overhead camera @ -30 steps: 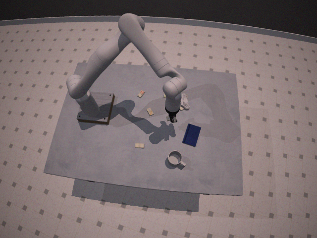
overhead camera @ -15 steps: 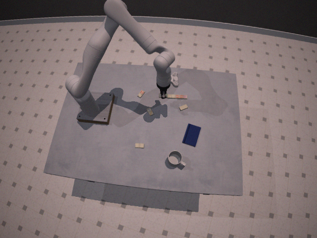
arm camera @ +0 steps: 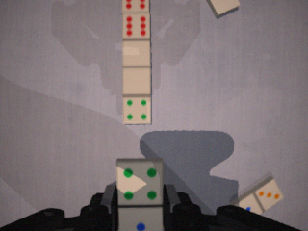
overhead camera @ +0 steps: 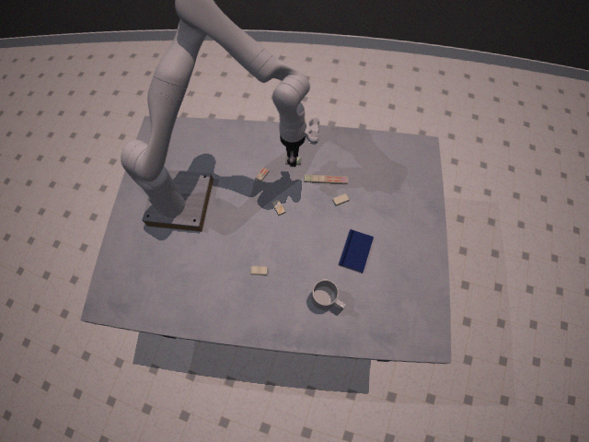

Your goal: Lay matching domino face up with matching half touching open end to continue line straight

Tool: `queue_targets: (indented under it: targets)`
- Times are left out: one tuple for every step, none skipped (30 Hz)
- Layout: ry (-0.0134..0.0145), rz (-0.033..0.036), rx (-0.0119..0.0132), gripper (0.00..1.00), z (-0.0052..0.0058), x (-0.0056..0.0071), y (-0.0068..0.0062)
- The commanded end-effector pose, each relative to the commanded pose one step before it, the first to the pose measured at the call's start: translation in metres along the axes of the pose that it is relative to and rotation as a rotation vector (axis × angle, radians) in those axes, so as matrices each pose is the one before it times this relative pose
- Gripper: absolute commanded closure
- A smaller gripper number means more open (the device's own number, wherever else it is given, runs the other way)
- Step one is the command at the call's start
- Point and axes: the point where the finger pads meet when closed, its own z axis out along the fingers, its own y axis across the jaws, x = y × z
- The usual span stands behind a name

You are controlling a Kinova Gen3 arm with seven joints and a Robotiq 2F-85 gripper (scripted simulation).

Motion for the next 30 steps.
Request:
queue_targets:
  targets:
    - [0.00136, -0.00231, -0.00016, 0.71, -0.00062, -0.00019, -0.00156]
    - [0.00000, 0.00000, 0.00000, 0.71, 0.00000, 0.00000, 0.00000]
    - [0.00000, 0.00000, 0.00000, 0.71, 0.00000, 0.00000, 0.00000]
    - [0.00000, 0.00000, 0.00000, 0.71, 0.00000, 0.00000, 0.00000]
    - [0.00000, 0.00000, 0.00000, 0.71, 0.00004, 0.00000, 0.00000]
    - [0.00000, 0.00000, 0.00000, 0.71, 0.00028, 0.00000, 0.00000]
    - [-0.00001, 0.00000, 0.00001, 0.71, 0.00072, 0.00000, 0.00000]
    - [-0.00001, 0.00000, 0.00000, 0.71, 0.00130, 0.00000, 0.00000]
    - [-0.00003, 0.00002, -0.00001, 0.71, 0.00198, 0.00000, 0.00000]
    - [0.00000, -0.00001, 0.00001, 0.71, 0.00270, 0.00001, -0.00001]
    - [0.00000, 0.00000, 0.00000, 0.71, 0.00000, 0.00000, 0.00000]
    - [0.00000, 0.00000, 0.00000, 0.71, 0.00000, 0.00000, 0.00000]
    - [0.00000, 0.00001, -0.00001, 0.71, 0.00345, 0.00000, 0.00000]
    - [0.00000, 0.00001, 0.00000, 0.71, 0.00418, 0.00001, 0.00000]
    - [0.00000, 0.00000, 0.00000, 0.71, 0.00486, 0.00001, -0.00001]
    - [0.00000, -0.00001, 0.00000, 0.71, 0.00548, 0.00001, -0.00001]
    - [0.00000, -0.00001, 0.00001, 0.71, 0.00600, 0.00002, -0.00001]
    - [0.00000, 0.00000, 0.00000, 0.71, 0.00642, 0.00001, -0.00001]
    - [0.00000, 0.00002, -0.00001, 0.71, 0.00673, 0.00001, 0.00000]
    - [0.00000, -0.00002, 0.00001, 0.71, 0.00691, 0.00002, -0.00002]
    - [0.00000, 0.00001, 0.00000, 0.71, 0.00698, 0.00001, 0.00000]
    - [0.00000, 0.00000, 0.00000, 0.71, 0.00693, 0.00002, -0.00001]
    - [0.00000, 0.00000, 0.00000, 0.71, 0.00676, 0.00002, -0.00001]
    - [0.00000, 0.00001, -0.00001, 0.71, 0.00649, 0.00001, 0.00000]
    - [0.00000, -0.00001, 0.00000, 0.71, 0.00611, 0.00002, -0.00001]
    - [0.00000, 0.00000, 0.00000, 0.71, 0.00564, 0.00001, -0.00001]
    - [0.00000, 0.00000, 0.00000, 0.71, 0.00509, 0.00001, -0.00001]
    - [0.00000, 0.00000, 0.00000, 0.71, 0.00000, 0.00000, 0.00000]
    - [0.00000, 0.00000, 0.00000, 0.71, 0.00000, 0.00000, 0.00000]
    - [0.00000, 0.00000, 0.00000, 0.71, 0.00447, 0.00001, 0.00000]
